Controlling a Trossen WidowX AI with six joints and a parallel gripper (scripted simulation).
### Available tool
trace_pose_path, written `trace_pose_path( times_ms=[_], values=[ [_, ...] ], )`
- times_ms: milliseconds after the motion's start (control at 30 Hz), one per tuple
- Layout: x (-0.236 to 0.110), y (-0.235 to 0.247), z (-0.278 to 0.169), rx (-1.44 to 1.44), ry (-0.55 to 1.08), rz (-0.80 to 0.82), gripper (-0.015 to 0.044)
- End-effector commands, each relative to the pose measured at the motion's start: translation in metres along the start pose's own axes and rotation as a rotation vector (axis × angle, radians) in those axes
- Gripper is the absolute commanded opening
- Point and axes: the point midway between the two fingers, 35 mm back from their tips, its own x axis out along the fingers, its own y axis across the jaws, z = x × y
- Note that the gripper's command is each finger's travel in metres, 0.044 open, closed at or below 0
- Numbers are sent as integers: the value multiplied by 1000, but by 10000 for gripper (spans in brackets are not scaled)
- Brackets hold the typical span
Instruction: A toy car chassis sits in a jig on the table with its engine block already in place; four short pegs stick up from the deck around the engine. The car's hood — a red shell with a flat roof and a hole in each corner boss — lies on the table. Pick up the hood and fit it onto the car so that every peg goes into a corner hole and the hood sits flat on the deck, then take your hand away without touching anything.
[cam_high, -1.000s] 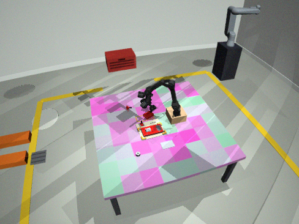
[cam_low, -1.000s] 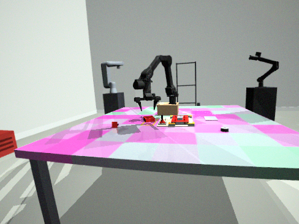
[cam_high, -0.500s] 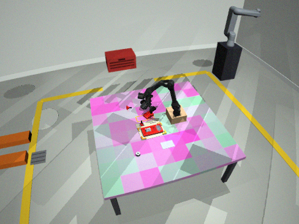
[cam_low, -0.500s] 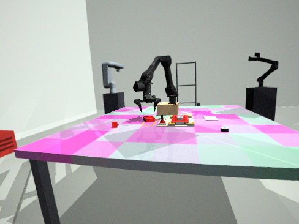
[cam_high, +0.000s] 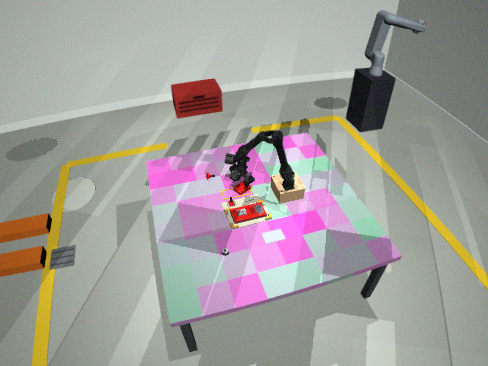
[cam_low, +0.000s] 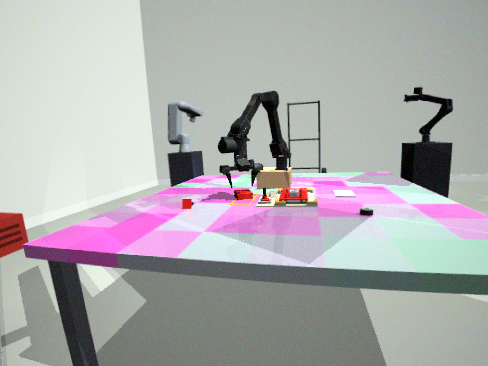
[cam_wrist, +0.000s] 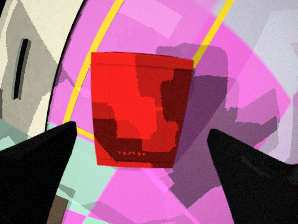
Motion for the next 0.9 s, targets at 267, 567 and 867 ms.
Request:
trace_pose_path(
  times_ms=[267, 567, 867],
  values=[
    [15, 3, -2, 3, 11, 11, 440],
    [18, 3, -2, 3, 11, 11, 440],
    [21, 3, -2, 3, 11, 11, 440]
  ],
)
